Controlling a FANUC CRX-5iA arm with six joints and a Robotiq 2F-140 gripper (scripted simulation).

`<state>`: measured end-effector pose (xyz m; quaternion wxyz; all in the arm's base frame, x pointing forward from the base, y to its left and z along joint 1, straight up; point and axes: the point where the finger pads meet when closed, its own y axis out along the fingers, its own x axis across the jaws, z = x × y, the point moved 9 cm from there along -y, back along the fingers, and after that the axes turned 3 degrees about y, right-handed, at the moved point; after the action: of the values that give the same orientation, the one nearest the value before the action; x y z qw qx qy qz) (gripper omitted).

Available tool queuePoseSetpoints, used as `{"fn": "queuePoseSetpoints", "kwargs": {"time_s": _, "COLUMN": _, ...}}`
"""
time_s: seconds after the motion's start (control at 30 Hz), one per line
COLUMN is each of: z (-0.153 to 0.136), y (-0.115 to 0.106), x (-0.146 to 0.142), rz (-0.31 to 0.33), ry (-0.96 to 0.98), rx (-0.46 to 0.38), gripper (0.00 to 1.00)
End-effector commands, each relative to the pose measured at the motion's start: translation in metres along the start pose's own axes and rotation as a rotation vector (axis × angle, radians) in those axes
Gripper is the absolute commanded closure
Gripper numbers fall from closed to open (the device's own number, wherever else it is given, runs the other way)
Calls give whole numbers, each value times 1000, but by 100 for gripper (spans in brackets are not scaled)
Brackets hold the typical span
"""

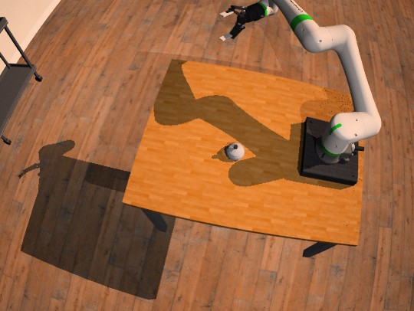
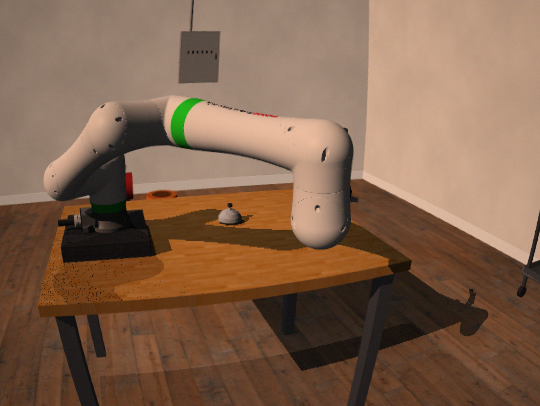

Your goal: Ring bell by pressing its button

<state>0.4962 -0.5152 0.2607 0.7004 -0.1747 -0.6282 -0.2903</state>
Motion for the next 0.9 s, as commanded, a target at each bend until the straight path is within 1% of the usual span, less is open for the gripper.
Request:
{"fn": "queuePoseSetpoints", "kwargs": {"time_s": 0.0, "z": 0, "y": 0, "x": 0, "rz": 0, "ry": 0, "rx": 0, "gripper": 0}}
{"fn": "queuePoseSetpoints", "kwargs": {"time_s": 0.57, "z": 0, "y": 0, "x": 0, "rz": 0, "ry": 0, "rx": 0, "gripper": 0}}
{"fn": "queuePoseSetpoints", "kwargs": {"time_s": 0.63, "z": 0, "y": 3, "x": 0, "rz": 5, "ry": 4, "rx": 2, "gripper": 0}}
{"fn": "queuePoseSetpoints", "kwargs": {"time_s": 0.7, "z": -1, "y": 15, "x": -3, "rz": 21, "ry": 18, "rx": 7, "gripper": 0}}
{"fn": "queuePoseSetpoints", "kwargs": {"time_s": 0.73, "z": -1, "y": 24, "x": -5, "rz": 35, "ry": 29, "rx": 11, "gripper": 0}}
{"fn": "queuePoseSetpoints", "kwargs": {"time_s": 0.8, "z": -1, "y": 52, "x": -12, "rz": 77, "ry": 63, "rx": 25, "gripper": 0}}
{"fn": "queuePoseSetpoints", "kwargs": {"time_s": 0.87, "z": 0, "y": 72, "x": -17, "rz": 109, "ry": 85, "rx": 35, "gripper": 0}}
